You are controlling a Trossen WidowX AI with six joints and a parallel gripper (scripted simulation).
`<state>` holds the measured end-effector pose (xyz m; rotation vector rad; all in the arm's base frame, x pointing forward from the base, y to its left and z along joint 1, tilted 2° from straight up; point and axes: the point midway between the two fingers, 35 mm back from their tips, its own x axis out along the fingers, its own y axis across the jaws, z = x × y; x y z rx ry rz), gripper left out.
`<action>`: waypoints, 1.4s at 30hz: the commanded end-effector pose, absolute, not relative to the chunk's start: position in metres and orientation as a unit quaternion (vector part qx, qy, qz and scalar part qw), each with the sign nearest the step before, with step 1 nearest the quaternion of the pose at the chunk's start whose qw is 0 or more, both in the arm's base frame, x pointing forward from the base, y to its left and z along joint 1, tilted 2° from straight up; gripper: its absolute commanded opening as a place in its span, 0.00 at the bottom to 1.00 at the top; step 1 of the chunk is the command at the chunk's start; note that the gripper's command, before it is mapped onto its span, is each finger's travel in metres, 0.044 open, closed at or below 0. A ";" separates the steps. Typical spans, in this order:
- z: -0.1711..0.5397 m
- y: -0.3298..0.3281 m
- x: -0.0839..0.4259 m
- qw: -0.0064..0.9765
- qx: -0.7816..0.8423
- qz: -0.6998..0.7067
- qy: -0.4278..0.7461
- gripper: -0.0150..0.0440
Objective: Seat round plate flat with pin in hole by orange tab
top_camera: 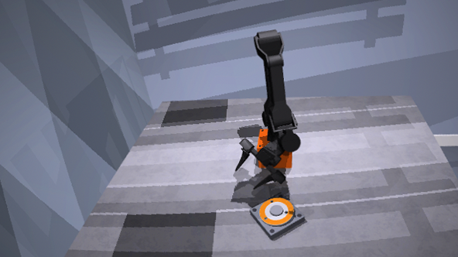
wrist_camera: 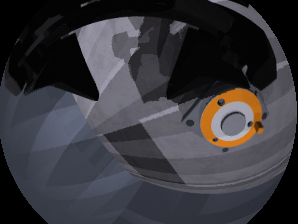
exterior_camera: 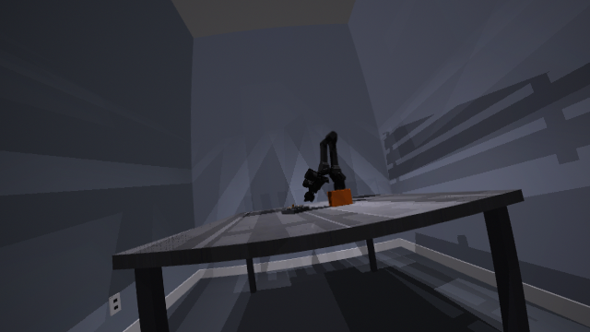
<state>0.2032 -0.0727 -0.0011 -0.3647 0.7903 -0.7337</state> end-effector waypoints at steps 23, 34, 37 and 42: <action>0.007 0.021 0.327 0.765 -0.064 -0.093 0.634 0.25; 0.033 0.051 0.345 0.710 0.008 -0.015 0.704 0.25; 0.033 0.051 0.345 0.710 0.008 -0.015 0.704 0.25; 0.009 0.051 0.346 0.709 0.008 -0.015 0.705 0.25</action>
